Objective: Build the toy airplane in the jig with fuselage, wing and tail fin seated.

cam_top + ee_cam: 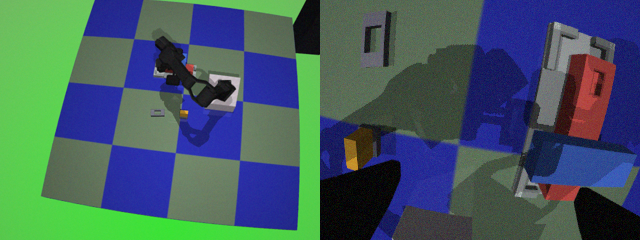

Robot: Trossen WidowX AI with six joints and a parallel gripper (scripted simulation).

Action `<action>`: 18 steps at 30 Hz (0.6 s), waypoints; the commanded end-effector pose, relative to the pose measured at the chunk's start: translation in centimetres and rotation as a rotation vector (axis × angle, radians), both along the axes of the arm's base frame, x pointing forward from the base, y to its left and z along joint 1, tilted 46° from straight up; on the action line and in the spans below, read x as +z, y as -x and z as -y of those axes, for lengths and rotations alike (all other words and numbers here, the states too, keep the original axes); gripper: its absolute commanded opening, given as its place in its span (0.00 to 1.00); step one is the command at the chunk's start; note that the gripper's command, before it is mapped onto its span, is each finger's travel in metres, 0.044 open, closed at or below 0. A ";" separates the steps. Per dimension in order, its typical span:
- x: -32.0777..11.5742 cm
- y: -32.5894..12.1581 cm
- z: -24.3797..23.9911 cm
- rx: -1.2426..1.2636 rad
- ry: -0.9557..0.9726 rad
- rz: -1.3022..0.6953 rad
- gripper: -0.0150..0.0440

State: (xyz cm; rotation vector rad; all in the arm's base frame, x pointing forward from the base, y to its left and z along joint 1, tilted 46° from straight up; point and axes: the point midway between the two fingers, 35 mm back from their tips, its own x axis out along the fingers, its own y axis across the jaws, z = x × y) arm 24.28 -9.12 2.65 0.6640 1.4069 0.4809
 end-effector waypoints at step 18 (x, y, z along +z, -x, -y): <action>7.6 4.7 -13.8 0.007 -0.050 -0.008 1.00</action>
